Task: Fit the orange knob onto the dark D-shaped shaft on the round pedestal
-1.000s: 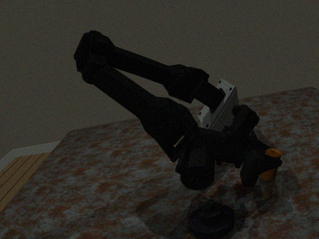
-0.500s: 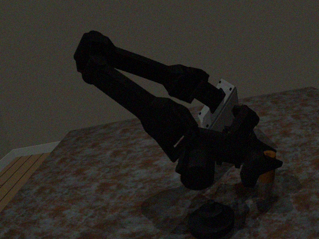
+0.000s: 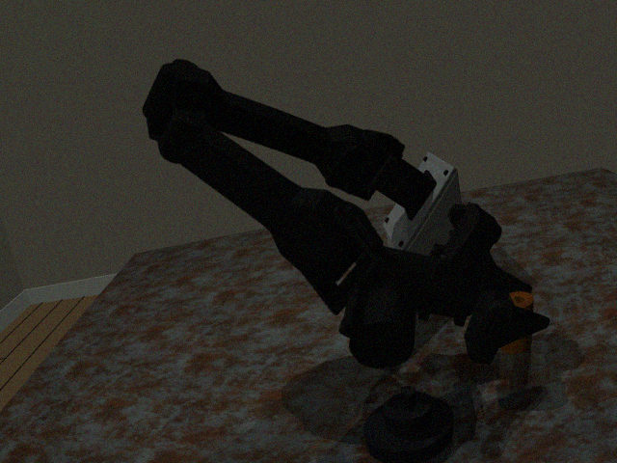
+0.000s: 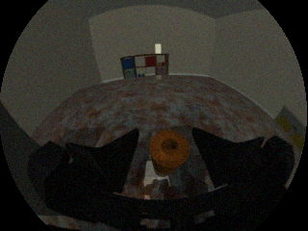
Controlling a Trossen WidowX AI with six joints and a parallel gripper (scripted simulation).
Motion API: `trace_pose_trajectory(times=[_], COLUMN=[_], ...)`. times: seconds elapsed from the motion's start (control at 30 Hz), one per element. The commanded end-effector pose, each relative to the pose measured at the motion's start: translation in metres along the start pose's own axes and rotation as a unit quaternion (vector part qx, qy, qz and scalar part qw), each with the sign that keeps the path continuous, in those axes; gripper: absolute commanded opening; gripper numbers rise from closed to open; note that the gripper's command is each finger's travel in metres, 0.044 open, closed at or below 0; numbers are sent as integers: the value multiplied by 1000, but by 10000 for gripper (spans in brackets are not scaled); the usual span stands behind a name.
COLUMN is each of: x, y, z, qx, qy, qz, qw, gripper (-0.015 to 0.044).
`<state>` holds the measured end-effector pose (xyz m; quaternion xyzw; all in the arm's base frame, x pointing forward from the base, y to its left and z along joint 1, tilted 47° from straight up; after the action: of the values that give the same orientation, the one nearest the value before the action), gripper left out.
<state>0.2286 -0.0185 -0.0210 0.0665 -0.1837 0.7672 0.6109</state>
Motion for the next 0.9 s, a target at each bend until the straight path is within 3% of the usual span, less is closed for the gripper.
trace_pose_trajectory(times=[0.0, 0.17, 0.4, 0.57, 0.73, 0.87], x=[0, 2, 71, 76, 98, 122], y=[0, -1, -16, -17, -21, -26], z=[0, 1, 29, 27, 8, -1], qx=[-1, -1, -2, 21, 147, 173], qy=[-2, -1, -1, 17, 194, 367], qz=[0, 0, 0, -12, -65, -58], qw=[1000, 1000, 1000, 1000, 968, 912], gripper=[440, 440, 440, 440, 440, 440])
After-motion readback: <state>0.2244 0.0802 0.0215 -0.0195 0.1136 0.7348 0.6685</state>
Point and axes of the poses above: the point midway between the two fingers, 35 mm back from their tips, its own z axis back along the fingers, its own y axis across the jaws, x = y × z, the point moved 7 cm from there along z, back along the fingers, and after that the axes turned 12 degrees about z, right-handed, at the moved point
